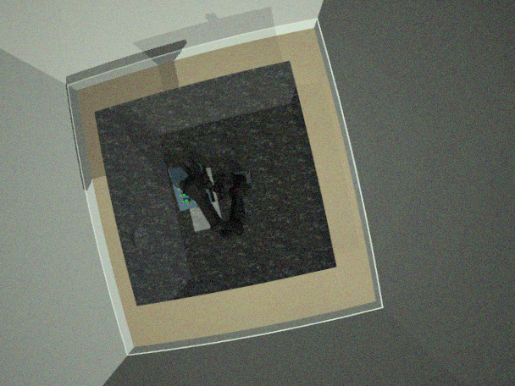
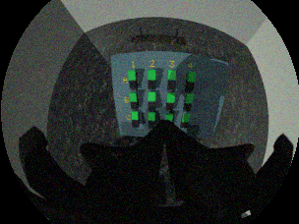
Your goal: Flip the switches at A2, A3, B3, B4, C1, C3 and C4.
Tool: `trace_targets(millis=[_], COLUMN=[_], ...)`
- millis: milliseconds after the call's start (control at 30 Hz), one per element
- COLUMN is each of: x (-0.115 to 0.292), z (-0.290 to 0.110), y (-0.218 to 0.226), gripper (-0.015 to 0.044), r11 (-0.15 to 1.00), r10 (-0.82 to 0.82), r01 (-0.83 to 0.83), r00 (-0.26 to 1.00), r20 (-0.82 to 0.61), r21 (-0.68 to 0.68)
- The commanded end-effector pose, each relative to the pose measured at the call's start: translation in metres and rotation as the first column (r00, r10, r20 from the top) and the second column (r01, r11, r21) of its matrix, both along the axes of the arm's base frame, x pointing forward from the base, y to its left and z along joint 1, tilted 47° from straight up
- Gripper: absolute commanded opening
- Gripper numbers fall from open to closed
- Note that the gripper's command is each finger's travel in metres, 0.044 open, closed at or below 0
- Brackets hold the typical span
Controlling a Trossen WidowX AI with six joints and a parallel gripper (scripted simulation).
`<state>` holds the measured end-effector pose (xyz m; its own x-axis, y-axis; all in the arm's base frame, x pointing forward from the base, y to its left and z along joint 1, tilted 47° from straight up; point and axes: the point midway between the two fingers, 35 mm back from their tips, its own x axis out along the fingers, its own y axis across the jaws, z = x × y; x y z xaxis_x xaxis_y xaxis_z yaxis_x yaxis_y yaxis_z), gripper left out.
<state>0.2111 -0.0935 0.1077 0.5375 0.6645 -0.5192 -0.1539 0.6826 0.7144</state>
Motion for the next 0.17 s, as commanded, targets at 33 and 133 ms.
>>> trace_targets(millis=[33, 133], x=[0.0022, 0.0022], z=[0.0048, 0.0048], y=[-0.0005, -0.0005], gripper=[0.0, 0.0], r11=[1.0, 1.0], r10=[-0.006, -0.006], r01=[0.006, 0.006], r00=[1.0, 1.0], r20=[0.005, 0.005], r21=[0.001, 0.001])
